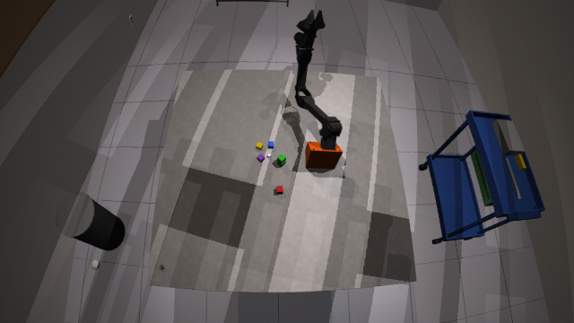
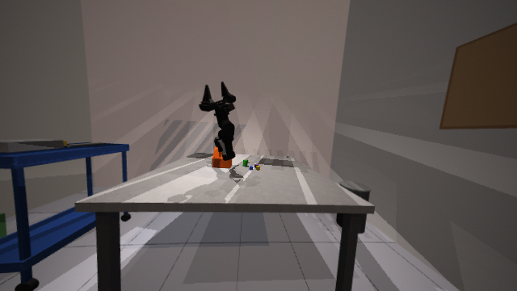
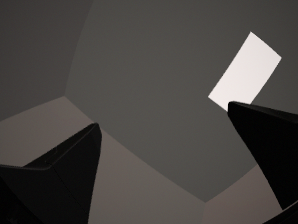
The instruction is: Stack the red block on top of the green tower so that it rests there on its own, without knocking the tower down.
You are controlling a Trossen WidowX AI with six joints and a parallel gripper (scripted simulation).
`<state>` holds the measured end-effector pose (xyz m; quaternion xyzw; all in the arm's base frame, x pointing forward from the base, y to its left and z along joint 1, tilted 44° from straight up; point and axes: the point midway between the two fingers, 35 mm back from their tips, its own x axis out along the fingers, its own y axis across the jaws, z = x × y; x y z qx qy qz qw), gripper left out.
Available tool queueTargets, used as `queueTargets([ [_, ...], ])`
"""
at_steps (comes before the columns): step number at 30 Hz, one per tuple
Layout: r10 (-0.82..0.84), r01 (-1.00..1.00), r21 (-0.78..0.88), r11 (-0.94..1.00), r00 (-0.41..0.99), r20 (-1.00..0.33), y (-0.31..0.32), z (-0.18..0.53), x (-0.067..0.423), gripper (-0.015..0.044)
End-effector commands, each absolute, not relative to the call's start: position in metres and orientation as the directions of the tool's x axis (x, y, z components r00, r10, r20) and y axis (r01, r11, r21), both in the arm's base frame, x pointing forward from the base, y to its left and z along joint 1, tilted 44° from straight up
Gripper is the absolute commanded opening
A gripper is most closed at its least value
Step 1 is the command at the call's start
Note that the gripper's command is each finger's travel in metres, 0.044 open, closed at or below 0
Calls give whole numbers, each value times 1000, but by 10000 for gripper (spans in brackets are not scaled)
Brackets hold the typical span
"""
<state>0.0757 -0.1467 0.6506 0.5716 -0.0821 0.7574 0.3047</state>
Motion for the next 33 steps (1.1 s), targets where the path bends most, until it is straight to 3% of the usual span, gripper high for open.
queueTargets([
  [1,507,-591,329,-737,-162,846,-84,659,44,440],
  [6,595,-620,378,-688,-182,783,-54,644,26,440],
  [17,857,-733,552,-397,-81,509,102,616,-7,440],
  [33,978,-783,595,183,207,-28,298,487,38,440],
])
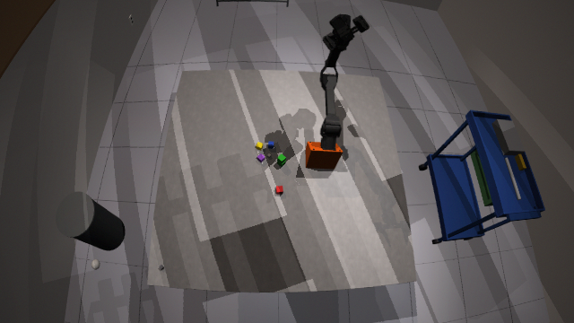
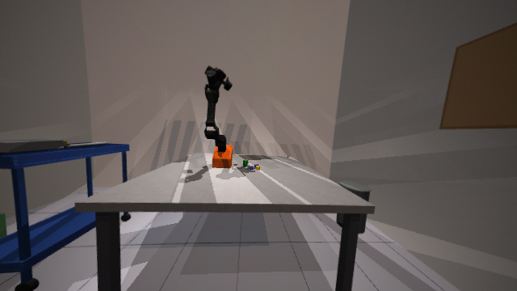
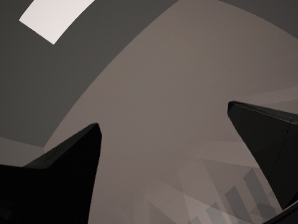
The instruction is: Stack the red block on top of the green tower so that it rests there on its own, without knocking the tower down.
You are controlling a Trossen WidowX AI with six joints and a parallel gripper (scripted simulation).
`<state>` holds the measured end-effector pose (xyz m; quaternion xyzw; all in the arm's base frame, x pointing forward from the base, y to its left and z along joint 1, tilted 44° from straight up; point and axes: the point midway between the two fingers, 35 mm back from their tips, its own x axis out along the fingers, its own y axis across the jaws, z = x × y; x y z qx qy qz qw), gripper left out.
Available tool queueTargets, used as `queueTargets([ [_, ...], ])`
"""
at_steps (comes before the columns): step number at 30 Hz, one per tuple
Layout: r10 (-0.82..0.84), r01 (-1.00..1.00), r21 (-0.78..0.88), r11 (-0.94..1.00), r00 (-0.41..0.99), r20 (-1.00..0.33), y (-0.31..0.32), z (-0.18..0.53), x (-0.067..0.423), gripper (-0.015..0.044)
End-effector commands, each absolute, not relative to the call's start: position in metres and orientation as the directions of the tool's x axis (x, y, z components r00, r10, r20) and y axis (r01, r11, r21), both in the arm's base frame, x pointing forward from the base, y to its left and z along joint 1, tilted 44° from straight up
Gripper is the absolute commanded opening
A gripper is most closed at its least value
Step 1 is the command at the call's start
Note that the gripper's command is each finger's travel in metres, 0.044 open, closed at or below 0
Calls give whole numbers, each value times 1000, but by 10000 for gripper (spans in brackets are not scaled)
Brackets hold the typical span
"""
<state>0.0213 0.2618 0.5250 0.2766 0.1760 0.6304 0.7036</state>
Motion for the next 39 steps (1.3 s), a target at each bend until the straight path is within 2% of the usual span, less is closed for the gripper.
queueTargets([
  [1,972,-776,592,219,228,-61,307,477,44,440],
  [10,853,-672,526,521,391,-345,362,378,104,440],
  [19,636,-520,386,762,488,-598,379,268,166,440],
  [26,420,-415,222,882,482,-769,364,176,202,440],
  [30,334,-374,157,914,474,-815,355,145,213,440],
  [39,34,-234,-73,969,423,-905,311,51,245,440],
])
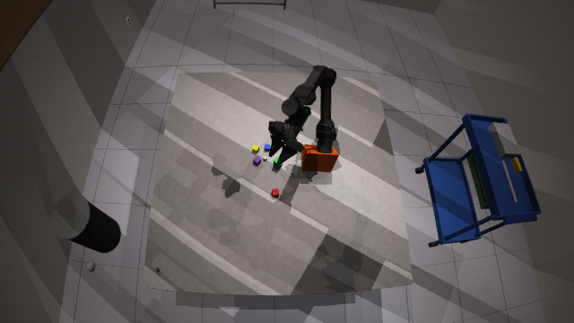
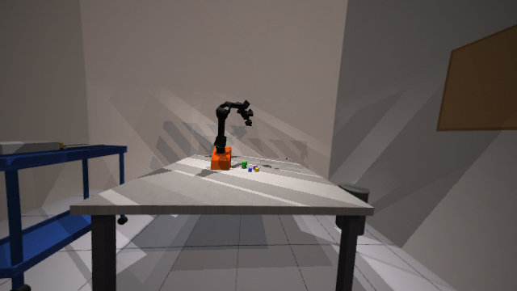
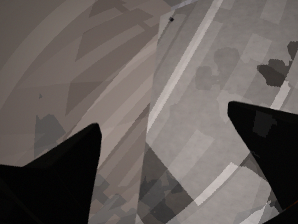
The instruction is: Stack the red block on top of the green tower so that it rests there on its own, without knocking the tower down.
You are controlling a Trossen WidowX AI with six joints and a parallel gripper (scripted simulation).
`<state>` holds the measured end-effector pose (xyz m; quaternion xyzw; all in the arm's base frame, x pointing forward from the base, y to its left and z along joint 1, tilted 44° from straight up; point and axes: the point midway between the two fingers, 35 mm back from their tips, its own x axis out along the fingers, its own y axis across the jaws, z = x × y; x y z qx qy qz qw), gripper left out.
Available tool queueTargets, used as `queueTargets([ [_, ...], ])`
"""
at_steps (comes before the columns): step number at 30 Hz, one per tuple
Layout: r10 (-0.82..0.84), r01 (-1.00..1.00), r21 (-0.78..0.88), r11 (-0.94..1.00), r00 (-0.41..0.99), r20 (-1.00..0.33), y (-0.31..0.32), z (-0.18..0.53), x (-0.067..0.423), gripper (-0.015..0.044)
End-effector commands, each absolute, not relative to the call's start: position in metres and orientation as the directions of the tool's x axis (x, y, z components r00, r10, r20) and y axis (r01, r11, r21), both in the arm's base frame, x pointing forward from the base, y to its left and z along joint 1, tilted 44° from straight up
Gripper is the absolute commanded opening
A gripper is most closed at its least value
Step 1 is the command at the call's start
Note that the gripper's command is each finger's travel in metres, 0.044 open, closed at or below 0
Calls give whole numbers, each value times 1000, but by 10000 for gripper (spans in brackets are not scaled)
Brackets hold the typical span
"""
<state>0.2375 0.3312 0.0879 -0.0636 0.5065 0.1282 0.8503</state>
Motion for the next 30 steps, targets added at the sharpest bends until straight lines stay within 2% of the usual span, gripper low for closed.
queueTargets([
  [1,-1,-220,-101,970,413,-911,304,41,248,440],
  [12,-365,-107,-401,910,254,-896,216,-58,256,440],
  [23,-668,-104,-666,738,23,-744,106,-126,226,440],
  [30,-686,-109,-682,723,4,-728,101,-126,224,440],
])
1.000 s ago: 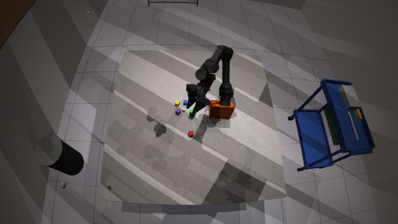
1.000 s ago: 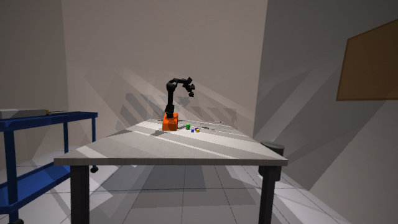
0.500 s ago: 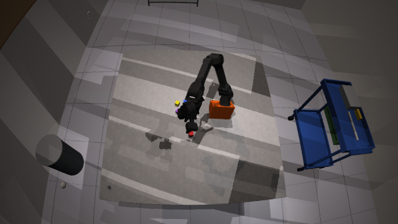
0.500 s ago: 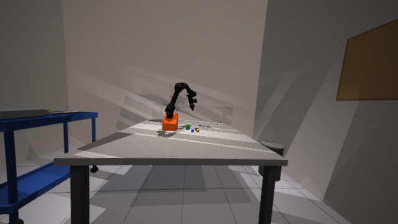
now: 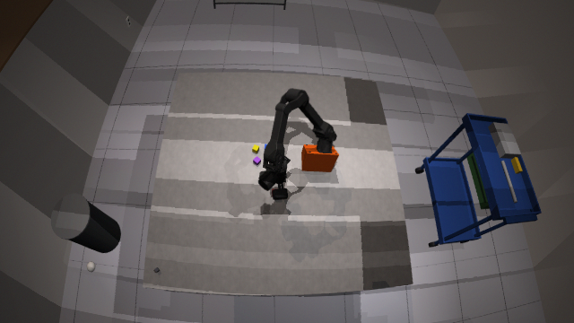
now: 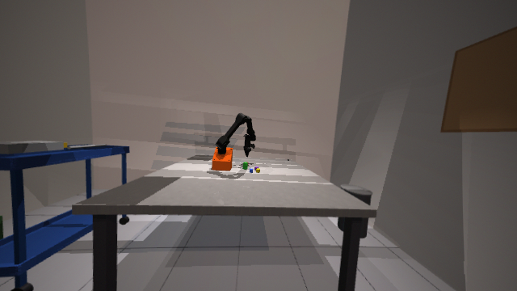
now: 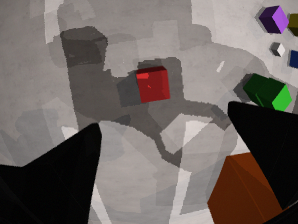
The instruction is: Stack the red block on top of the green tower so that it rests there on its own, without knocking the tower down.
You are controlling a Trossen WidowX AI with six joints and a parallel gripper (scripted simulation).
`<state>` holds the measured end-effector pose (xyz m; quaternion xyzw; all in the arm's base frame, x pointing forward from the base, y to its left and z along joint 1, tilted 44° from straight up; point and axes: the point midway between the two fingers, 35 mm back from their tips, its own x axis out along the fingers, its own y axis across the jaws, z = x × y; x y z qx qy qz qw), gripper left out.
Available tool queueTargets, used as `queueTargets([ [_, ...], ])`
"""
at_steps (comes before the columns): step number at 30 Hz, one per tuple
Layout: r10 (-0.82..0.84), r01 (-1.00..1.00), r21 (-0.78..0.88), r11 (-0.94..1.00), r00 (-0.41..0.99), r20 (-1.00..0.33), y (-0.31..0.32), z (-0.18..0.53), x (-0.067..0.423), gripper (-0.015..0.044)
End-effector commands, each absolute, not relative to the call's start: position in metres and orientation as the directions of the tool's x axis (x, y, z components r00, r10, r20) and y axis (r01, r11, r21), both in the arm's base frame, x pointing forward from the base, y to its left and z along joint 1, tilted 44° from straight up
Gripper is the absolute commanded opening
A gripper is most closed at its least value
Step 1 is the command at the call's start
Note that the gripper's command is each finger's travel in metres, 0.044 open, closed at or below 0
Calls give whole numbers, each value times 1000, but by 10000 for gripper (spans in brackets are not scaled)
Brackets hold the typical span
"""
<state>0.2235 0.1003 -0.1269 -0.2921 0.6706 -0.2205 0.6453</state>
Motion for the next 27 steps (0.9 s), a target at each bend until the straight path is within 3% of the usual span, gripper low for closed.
queueTargets([
  [1,-686,-109,-682,723,4,-728,103,-125,225,440],
  [10,-688,-108,-684,721,5,-726,68,-162,225,440],
  [27,-688,-108,-684,721,5,-726,57,-175,227,440],
])
